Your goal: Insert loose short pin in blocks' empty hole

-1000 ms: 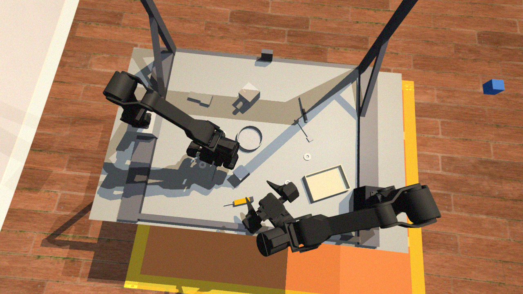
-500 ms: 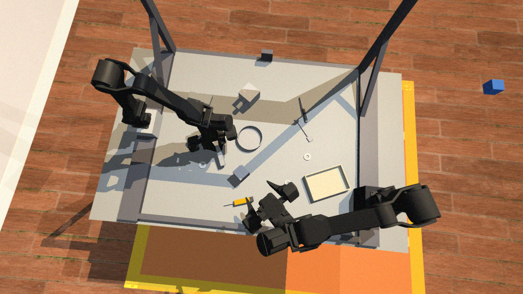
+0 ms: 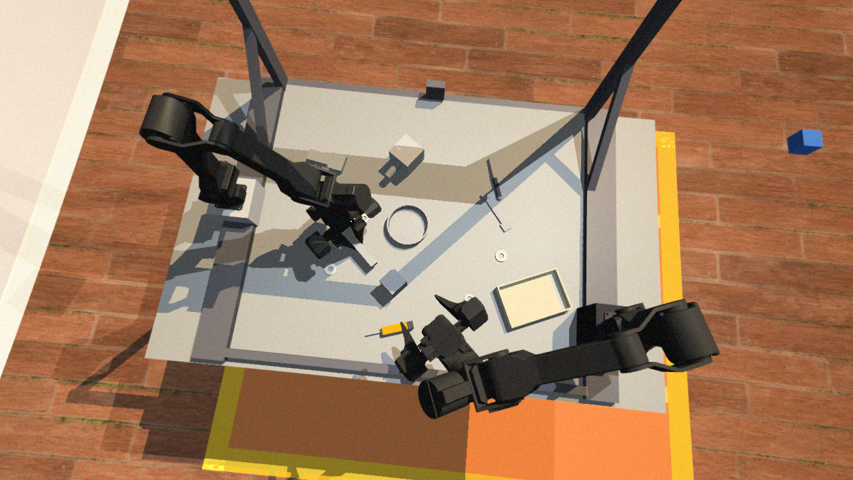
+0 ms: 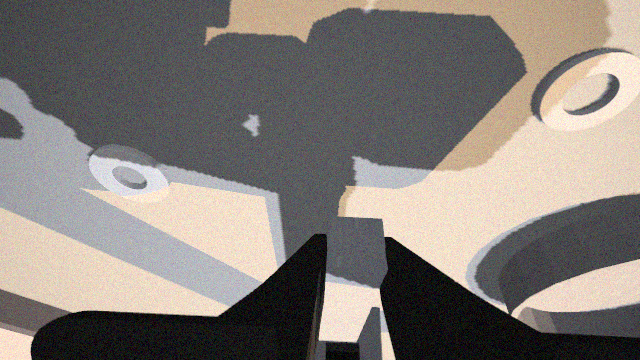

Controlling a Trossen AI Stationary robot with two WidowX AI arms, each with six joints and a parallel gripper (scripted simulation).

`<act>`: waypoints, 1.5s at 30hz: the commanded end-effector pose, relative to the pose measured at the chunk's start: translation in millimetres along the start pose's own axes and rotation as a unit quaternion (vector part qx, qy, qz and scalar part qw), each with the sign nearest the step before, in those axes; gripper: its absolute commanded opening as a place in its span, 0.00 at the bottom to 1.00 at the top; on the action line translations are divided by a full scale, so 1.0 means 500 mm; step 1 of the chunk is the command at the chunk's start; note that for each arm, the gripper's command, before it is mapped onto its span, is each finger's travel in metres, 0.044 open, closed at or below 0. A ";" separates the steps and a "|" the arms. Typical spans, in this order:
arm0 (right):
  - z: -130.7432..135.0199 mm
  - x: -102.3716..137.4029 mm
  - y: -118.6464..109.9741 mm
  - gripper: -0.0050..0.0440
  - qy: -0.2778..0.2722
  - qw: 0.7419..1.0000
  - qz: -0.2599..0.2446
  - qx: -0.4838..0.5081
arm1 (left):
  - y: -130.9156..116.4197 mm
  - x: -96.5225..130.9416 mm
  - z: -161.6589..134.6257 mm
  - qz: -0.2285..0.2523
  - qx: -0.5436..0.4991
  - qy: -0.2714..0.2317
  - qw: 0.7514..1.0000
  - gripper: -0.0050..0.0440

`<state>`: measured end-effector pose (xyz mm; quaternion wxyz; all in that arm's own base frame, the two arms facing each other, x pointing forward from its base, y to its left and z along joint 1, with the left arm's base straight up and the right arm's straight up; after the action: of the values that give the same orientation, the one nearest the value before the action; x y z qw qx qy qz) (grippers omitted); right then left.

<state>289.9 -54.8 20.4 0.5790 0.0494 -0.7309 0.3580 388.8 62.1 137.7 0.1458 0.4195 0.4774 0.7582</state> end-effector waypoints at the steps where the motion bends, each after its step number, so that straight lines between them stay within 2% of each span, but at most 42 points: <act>1: -0.003 0.014 -0.020 0.20 -0.021 0.999 0.023 0.020 | 0.016 0.009 0.007 -0.005 -0.011 0.007 1.000 0.92; 15: -0.020 -0.014 -0.057 0.20 -0.019 0.999 0.020 0.022 | 0.016 0.009 0.007 -0.005 -0.011 0.007 1.000 0.92; 23: -0.021 -0.011 -0.060 0.20 -0.019 0.999 0.021 0.021 | 0.016 0.009 0.007 -0.005 -0.011 0.007 1.000 0.92; 27: -0.030 -0.014 -0.076 0.20 -0.018 0.999 0.020 0.022 | 0.016 0.009 0.007 -0.005 -0.011 0.007 1.000 0.92; 45: -0.026 -0.013 -0.074 0.20 -0.018 0.999 0.021 0.021 | 0.016 0.009 0.007 -0.005 -0.011 0.007 1.000 0.92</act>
<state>313.6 -73.9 24.9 0.5682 0.0616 -0.7272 0.3802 388.8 62.1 137.7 0.1458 0.4195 0.4774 0.7582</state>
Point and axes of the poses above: on each arm, the point midway between the two fingers, 35 mm back from their tips, its own x axis back along the fingers, its own z axis across the jaws, y = z × x, the point moved 4 cm from there along x, back along the fingers, and after that the axes turned 13 degrees about -x, right-handed, at the moved point
